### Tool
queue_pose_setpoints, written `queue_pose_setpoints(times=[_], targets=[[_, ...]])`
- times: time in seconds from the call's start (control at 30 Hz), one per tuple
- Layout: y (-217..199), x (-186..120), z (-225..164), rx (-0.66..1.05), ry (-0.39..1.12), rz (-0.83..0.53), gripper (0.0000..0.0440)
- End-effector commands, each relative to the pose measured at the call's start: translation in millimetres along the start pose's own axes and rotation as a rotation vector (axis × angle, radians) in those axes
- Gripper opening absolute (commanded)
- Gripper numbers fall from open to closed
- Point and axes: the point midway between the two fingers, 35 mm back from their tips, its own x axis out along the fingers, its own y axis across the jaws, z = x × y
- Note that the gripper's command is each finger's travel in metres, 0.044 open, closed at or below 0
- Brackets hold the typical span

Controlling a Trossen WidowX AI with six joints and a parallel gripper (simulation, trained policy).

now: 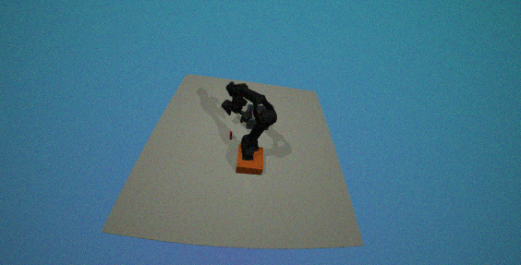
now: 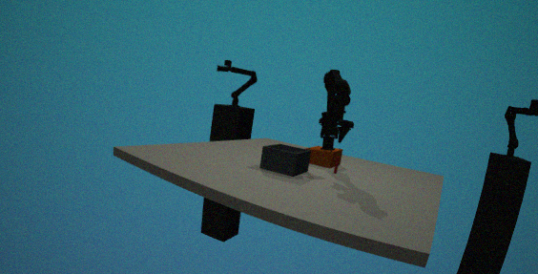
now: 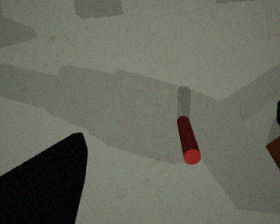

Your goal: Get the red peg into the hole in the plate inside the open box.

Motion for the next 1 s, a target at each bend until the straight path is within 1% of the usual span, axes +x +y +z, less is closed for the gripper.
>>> queue_pose_setpoints(times=[0.0, 0.23, 0.47, 0.63, 0.97], targets=[[-7.7, 4.4, -13.1, 0.059, 0.026, -0.073, 0.044], [-13.8, 16.7, -27.7, 0.15, 0.049, -0.163, 0.044], [-14.3, 39.5, -35.4, 0.223, 0.05, -0.208, 0.0439], [-13.1, 61.1, -40.2, 0.265, 0.043, -0.212, 0.0435], [-11.5, 100.3, -50.0, 0.328, 0.026, -0.174, 0.0427]])
